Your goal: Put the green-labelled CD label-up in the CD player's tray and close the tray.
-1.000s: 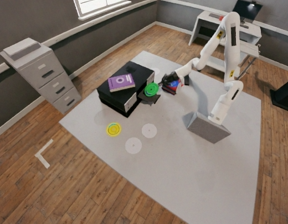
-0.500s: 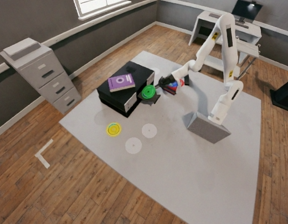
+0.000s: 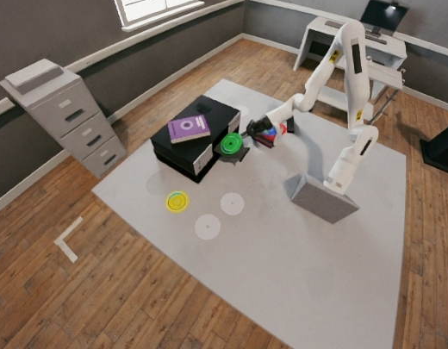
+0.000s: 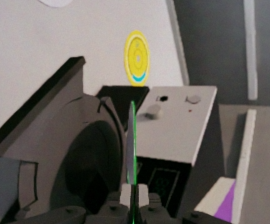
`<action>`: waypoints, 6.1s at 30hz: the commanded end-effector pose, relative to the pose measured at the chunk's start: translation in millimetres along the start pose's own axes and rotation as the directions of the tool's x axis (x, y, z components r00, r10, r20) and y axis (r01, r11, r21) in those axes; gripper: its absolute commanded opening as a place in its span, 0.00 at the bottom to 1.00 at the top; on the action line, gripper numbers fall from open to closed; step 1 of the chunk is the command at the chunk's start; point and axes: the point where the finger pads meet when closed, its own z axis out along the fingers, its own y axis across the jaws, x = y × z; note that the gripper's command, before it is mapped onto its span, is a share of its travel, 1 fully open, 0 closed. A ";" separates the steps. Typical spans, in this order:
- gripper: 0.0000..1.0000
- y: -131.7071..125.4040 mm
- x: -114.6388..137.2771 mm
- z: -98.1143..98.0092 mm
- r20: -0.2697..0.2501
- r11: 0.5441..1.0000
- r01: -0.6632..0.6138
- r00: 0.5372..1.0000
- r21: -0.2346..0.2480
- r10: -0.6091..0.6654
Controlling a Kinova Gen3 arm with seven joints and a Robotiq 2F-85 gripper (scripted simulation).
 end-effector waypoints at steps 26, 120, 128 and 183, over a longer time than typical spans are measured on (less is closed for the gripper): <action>0.11 -1.8 0.0 1.4 0.000 1.000 0.001 1.000 -0.002 -0.001; 0.24 -21.5 -0.1 3.8 0.000 1.000 0.001 1.000 -0.002 -0.001; 0.24 -35.5 -0.1 6.2 0.000 1.000 0.001 1.000 -0.002 -0.001; 0.24 -56.4 -0.2 13.1 0.000 1.000 0.001 1.000 -0.002 -0.001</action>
